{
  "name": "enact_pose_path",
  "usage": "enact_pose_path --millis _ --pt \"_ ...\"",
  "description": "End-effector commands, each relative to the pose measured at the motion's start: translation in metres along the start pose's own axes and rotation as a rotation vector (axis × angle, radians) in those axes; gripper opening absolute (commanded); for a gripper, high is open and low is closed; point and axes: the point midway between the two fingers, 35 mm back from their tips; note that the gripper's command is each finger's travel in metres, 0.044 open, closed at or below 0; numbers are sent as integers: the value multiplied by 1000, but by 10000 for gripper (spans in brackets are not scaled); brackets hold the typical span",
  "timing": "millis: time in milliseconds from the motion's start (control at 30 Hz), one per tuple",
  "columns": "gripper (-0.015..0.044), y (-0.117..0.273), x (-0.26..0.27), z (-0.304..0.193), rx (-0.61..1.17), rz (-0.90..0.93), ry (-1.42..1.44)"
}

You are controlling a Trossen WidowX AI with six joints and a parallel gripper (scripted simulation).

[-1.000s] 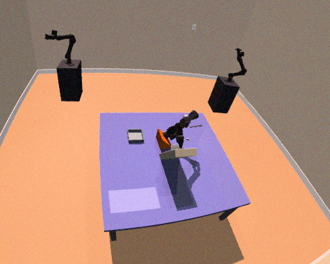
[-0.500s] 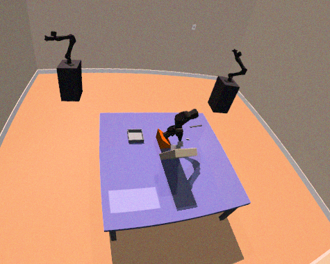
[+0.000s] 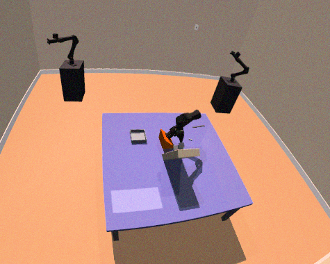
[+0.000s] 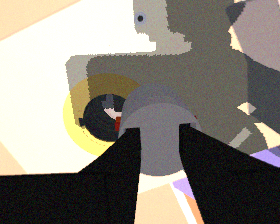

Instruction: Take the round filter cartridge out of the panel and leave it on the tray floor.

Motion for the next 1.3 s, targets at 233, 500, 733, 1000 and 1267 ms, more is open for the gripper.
enact_pose_path --millis 233,500,733,1000,1267 --pt "0 -4 -31 14 6 6 8" --pt "112 -4 -29 13 0 -1 -2" --pt "112 -4 -29 13 0 -1 -2" --pt "112 -2 -22 10 6 5 7" --pt "112 5 34 -18 7 7 9"
Point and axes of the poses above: the point midway between the two fingers, 35 mm back from their tips, its own y axis back along the fingers, its own x axis across the jaws, z = x × y, and after that the axes turned 4 degrees about -y, right-handed
